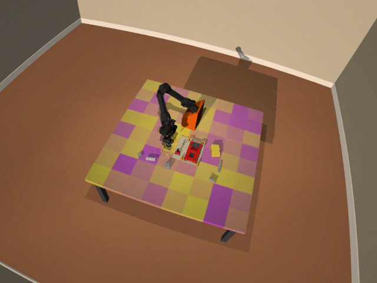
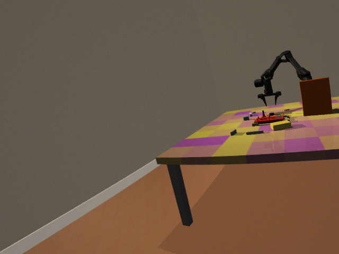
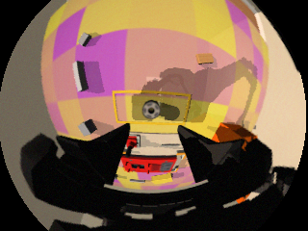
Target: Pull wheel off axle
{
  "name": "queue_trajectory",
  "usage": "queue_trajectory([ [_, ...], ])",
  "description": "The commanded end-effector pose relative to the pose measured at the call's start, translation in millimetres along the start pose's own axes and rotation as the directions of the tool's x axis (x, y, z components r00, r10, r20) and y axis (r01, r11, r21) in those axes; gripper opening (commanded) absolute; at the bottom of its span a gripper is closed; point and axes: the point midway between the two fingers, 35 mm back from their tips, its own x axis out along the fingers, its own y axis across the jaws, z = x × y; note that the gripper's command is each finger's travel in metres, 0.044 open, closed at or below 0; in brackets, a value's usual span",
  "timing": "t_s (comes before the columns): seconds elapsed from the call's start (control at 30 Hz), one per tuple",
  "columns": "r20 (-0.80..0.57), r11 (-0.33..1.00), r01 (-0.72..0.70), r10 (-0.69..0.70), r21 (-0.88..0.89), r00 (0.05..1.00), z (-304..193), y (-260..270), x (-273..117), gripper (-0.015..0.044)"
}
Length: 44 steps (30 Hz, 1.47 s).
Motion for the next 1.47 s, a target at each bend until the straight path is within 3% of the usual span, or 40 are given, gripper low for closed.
queue_trajectory([
  [0.0, -0.003, 1.000, 0.012, -0.012, -0.017, 1.000, -21, -38, -24, 0.0431],
  [0.13, 0.004, 1.000, 0.017, -0.017, -0.015, 1.000, -33, -75, -42, 0.0440],
  [1.43, 0.004, 1.000, 0.017, -0.017, -0.015, 1.000, -33, -75, -42, 0.0440],
])
